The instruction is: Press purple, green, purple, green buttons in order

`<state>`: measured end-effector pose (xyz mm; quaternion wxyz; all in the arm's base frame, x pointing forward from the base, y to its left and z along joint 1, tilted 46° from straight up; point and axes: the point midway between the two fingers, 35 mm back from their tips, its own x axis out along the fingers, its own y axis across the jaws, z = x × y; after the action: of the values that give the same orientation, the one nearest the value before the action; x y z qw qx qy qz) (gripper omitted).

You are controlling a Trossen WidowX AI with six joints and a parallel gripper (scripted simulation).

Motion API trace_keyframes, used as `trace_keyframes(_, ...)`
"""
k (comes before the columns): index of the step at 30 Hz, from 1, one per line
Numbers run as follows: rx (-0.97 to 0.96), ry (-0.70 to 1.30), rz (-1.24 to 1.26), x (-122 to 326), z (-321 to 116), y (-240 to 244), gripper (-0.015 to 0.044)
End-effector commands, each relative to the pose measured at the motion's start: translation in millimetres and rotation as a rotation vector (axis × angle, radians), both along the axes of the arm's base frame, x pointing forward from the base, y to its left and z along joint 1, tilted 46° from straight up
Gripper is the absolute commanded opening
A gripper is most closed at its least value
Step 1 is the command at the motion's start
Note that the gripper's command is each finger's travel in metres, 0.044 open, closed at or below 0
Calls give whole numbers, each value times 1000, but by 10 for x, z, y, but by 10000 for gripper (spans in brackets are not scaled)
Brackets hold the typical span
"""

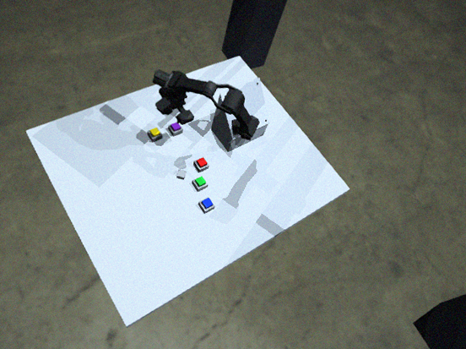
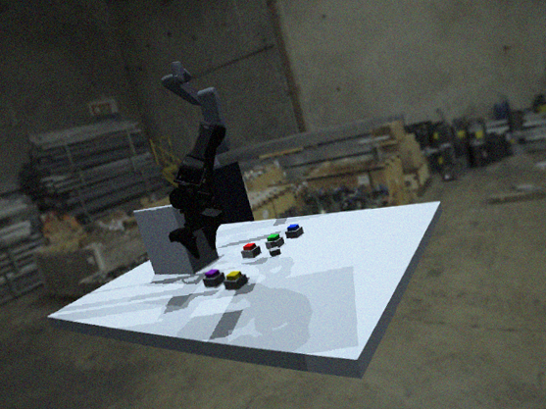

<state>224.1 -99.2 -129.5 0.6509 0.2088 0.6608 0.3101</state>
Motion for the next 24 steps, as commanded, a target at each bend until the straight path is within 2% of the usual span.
trace_keyframes(1,32,35,8,-121,-180,278,216)
trace_keyframes(8,32,35,8,-121,-180,278,32)
trace_keyframes(9,32,35,8,-121,-180,278,20)
trace_keyframes(24,32,35,8,-127,-257,354,20)
